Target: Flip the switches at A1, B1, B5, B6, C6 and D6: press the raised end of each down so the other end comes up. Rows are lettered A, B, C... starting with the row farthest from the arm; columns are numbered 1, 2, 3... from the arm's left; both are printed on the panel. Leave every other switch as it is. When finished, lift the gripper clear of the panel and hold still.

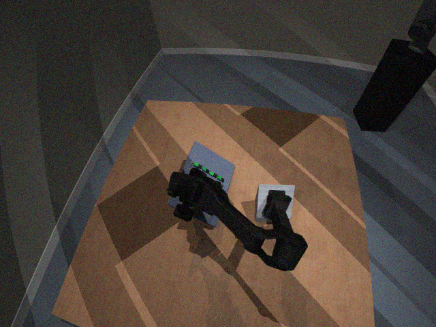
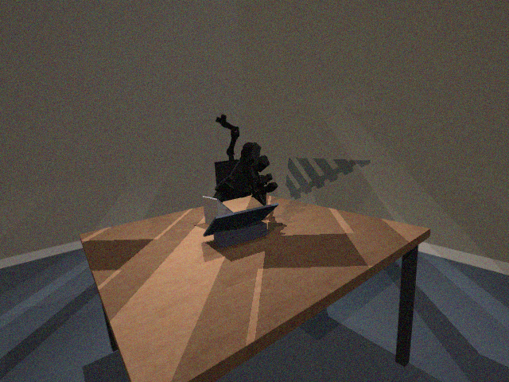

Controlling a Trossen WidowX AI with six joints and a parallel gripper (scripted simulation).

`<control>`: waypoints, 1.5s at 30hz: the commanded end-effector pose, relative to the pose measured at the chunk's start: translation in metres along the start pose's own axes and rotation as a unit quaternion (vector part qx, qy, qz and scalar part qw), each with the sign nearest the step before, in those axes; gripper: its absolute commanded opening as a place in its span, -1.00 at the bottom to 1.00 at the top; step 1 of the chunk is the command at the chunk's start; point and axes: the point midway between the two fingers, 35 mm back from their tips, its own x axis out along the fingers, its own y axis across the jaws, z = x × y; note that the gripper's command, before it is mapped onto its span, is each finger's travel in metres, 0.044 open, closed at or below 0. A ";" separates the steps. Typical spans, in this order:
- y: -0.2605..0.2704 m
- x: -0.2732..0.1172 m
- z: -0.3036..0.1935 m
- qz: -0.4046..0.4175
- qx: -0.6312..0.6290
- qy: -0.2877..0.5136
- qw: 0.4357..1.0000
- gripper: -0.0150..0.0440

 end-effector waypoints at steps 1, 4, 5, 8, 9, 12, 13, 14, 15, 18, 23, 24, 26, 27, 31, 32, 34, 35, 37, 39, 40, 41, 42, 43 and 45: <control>-0.001 0.001 0.000 -0.003 0.003 0.000 1.000 -0.49; -0.001 0.001 0.000 -0.003 0.003 0.000 1.000 -0.49; -0.001 0.002 0.000 -0.003 0.003 0.000 1.000 -0.49; -0.001 0.002 0.000 -0.003 0.003 0.000 1.000 -0.49; -0.001 0.002 0.000 -0.003 0.003 0.000 1.000 -0.49; -0.001 0.003 0.000 -0.003 0.003 0.000 1.000 -0.49; -0.001 0.003 0.000 -0.003 0.003 0.000 1.000 -0.49; -0.001 0.003 0.000 -0.003 0.003 0.000 1.000 -0.49; -0.001 0.003 0.000 -0.003 0.003 0.000 1.000 -0.49; -0.001 0.003 0.000 -0.003 0.003 0.000 1.000 -0.49; -0.001 0.004 0.000 -0.003 0.003 0.000 1.000 -0.49; -0.001 0.004 0.000 -0.003 0.003 0.000 1.000 -0.49; -0.001 -0.007 0.001 -0.001 0.000 -0.002 1.000 -0.49; -0.001 -0.021 0.001 -0.002 0.001 -0.004 1.000 -0.49; -0.001 -0.061 -0.003 -0.004 0.004 -0.012 1.000 -0.49; -0.001 -0.061 -0.003 -0.004 0.004 -0.012 1.000 -0.49; -0.001 -0.061 -0.003 -0.004 0.004 -0.012 1.000 -0.49; -0.001 -0.061 -0.004 -0.004 0.004 -0.012 1.000 -0.49; -0.001 -0.061 -0.018 -0.004 0.004 -0.012 1.000 -0.49; -0.001 -0.060 -0.036 -0.004 0.004 -0.011 1.000 -0.49; -0.001 -0.060 -0.041 -0.004 0.004 -0.011 1.000 -0.49; -0.001 -0.060 -0.043 -0.004 0.004 -0.011 1.000 -0.49; -0.001 -0.060 -0.043 -0.004 0.004 -0.011 1.000 -0.49; -0.001 -0.060 -0.043 -0.004 0.004 -0.011 1.000 -0.49; -0.001 -0.052 -0.042 -0.004 0.004 -0.008 1.000 -0.49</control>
